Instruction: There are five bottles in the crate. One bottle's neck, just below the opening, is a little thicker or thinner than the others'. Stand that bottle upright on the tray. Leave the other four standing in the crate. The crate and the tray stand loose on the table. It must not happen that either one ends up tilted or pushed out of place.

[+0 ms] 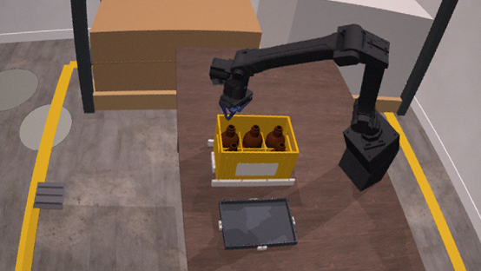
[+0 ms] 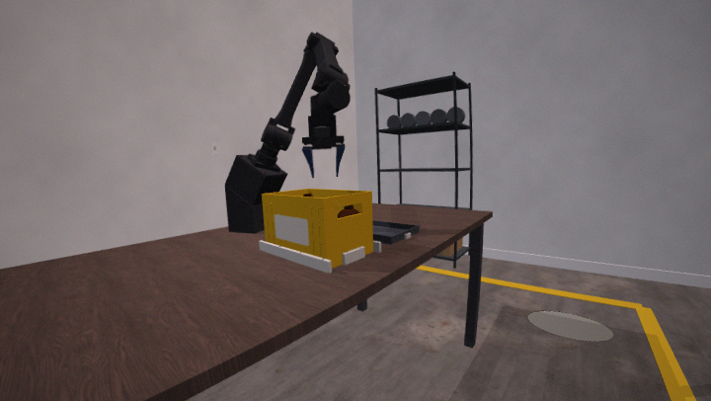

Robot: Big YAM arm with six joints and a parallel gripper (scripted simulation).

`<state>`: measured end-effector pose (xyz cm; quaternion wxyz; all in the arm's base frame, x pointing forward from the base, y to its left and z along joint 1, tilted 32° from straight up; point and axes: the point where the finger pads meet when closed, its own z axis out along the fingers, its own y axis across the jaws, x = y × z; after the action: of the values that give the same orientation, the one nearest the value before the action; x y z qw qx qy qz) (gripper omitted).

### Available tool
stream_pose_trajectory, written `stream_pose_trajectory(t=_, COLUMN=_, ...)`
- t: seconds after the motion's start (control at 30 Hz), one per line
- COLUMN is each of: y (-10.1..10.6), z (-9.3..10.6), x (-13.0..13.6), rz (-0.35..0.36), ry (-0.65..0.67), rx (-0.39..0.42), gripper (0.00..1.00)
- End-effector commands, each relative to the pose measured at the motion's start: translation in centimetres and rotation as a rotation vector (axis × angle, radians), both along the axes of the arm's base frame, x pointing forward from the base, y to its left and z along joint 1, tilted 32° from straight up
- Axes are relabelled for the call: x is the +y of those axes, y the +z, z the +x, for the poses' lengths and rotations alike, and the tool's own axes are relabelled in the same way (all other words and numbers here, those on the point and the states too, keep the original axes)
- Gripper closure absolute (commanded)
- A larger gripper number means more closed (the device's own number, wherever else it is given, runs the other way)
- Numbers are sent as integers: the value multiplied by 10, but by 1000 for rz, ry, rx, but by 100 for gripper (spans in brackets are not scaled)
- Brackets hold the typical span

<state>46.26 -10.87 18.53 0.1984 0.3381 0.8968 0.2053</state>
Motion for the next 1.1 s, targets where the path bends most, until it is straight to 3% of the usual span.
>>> stream_pose_trajectory(t=0.0, y=-19, z=7, x=7, rz=11, ry=6, rx=25, gripper=39)
stream_pose_trajectory(t=1.07, y=-41, z=20, x=13, rz=10, ry=9, rx=24, gripper=39)
